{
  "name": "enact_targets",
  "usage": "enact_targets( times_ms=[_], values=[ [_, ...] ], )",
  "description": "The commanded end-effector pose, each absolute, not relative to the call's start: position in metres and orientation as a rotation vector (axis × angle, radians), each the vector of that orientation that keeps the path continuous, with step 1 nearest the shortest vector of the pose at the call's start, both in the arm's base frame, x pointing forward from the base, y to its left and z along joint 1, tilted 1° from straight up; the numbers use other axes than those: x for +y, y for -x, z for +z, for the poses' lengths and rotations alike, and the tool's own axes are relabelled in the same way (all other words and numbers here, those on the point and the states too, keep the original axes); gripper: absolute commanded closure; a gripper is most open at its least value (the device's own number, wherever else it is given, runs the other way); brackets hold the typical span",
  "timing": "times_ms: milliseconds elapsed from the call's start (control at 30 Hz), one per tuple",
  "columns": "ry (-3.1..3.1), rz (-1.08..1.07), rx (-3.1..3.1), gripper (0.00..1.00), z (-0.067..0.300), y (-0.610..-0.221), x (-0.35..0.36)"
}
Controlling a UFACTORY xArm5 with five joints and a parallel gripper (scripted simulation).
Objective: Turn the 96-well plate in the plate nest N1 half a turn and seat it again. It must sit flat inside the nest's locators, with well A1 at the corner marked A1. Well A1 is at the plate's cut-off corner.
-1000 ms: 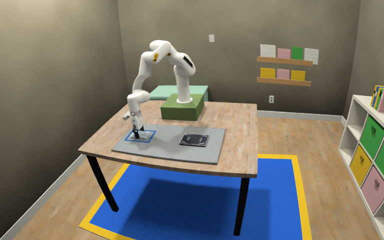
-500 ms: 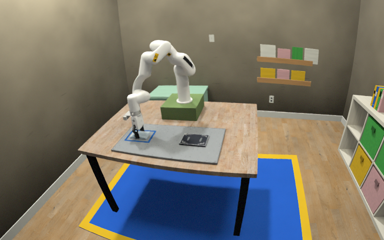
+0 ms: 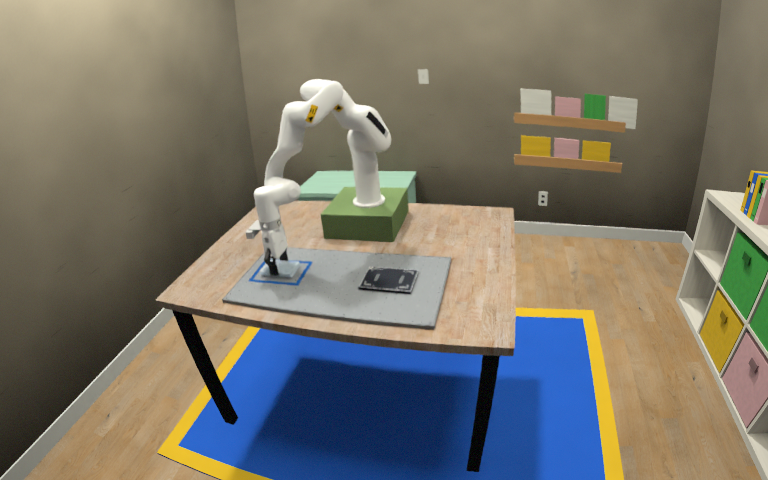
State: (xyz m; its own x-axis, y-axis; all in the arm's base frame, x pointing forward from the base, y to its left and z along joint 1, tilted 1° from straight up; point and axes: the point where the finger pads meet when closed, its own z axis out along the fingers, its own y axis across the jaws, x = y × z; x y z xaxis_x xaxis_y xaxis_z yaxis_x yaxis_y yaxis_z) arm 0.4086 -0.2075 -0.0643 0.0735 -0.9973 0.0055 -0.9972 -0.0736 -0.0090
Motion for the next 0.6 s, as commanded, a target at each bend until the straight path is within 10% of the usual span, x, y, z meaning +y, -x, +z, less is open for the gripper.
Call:
enact_targets(
  times_ms=[0, 567],
  values=[
    [2.297, -0.021, 2.134, 1.00, -0.060, -0.410, -0.208],
    [2.297, -0.021, 2.134, 1.00, -0.050, -0.410, -0.208]
  ],
)
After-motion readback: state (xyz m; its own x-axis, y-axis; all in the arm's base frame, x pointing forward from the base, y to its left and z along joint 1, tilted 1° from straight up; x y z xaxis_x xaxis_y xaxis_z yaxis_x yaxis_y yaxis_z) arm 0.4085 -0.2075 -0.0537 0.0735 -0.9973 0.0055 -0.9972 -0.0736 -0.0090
